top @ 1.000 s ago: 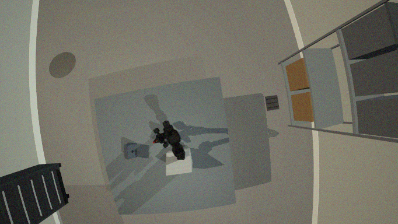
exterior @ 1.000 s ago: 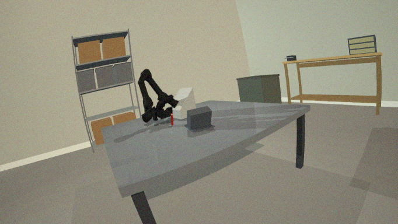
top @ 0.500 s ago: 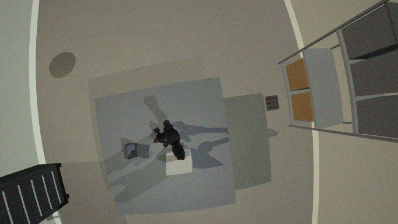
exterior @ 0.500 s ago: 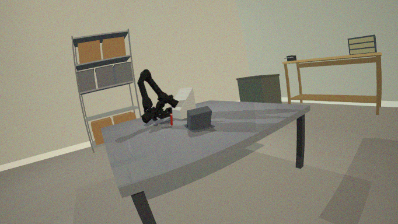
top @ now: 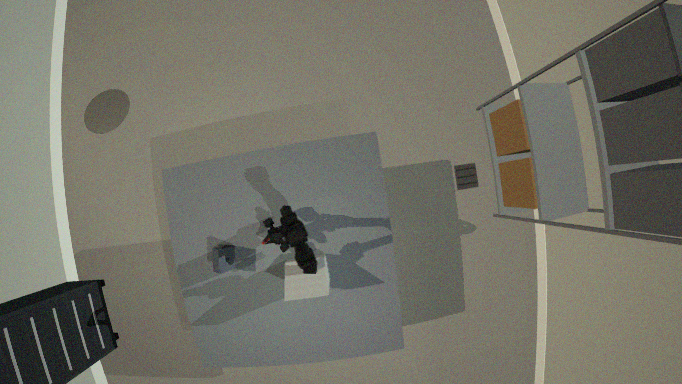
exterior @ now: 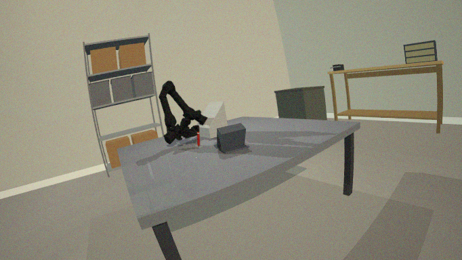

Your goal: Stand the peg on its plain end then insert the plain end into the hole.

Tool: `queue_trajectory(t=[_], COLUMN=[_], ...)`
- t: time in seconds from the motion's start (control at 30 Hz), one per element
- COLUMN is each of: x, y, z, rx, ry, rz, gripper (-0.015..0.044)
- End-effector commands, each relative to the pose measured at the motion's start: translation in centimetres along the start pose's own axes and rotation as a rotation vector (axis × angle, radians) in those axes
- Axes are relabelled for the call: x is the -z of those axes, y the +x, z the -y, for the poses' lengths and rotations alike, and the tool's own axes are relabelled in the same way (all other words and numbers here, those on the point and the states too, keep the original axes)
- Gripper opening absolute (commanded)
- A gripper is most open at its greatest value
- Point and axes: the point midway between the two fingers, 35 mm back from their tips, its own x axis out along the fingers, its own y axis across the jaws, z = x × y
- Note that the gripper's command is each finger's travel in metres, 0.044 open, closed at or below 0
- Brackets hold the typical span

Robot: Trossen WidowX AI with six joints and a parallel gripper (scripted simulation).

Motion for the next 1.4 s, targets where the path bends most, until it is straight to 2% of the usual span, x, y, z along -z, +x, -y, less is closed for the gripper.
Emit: queue_trajectory(t=[0.0,1.37], x=[0.25,0.49], y=[-0.09,-0.62], z=[0.03,1.0], rx=[0.0,0.013], ry=[0.001,-0.038], rz=[0.0,0.027], gripper=[0.0049,0.0049])
